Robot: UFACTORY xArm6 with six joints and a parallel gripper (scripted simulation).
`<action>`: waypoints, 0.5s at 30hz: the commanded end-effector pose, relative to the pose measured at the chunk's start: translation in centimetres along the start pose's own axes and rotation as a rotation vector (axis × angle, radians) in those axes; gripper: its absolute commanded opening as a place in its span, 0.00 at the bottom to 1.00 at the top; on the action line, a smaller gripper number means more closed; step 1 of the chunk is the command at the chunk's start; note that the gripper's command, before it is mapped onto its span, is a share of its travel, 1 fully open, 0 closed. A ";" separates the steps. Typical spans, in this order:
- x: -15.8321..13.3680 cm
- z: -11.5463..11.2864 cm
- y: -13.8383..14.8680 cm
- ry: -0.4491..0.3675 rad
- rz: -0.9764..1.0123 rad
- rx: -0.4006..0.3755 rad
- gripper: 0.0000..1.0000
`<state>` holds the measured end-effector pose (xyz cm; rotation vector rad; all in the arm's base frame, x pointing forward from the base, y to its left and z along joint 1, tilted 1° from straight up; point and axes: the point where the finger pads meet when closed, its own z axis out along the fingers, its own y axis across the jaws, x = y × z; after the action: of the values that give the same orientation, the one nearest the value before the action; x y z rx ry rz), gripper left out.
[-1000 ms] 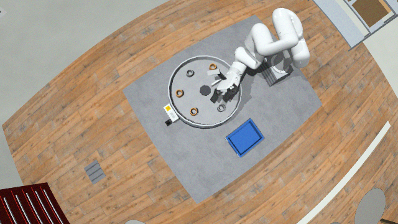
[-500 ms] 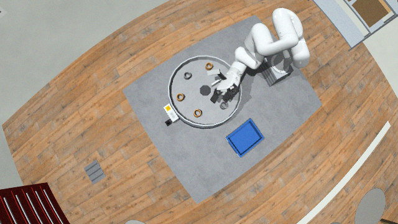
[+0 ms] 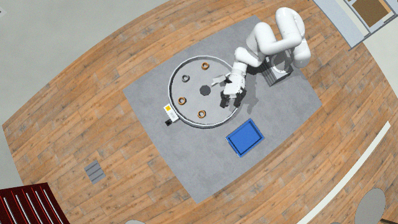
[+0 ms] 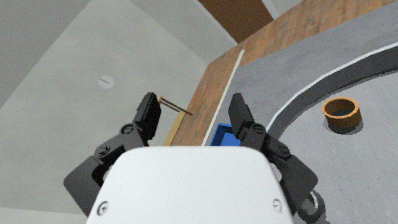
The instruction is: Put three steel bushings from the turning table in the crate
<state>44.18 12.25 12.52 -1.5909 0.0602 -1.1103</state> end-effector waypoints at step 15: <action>-7.9 -2.1 -3.2 -0.434 -0.213 0.105 1.00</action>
<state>38.01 15.85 10.33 -1.7179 -0.3670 -0.9286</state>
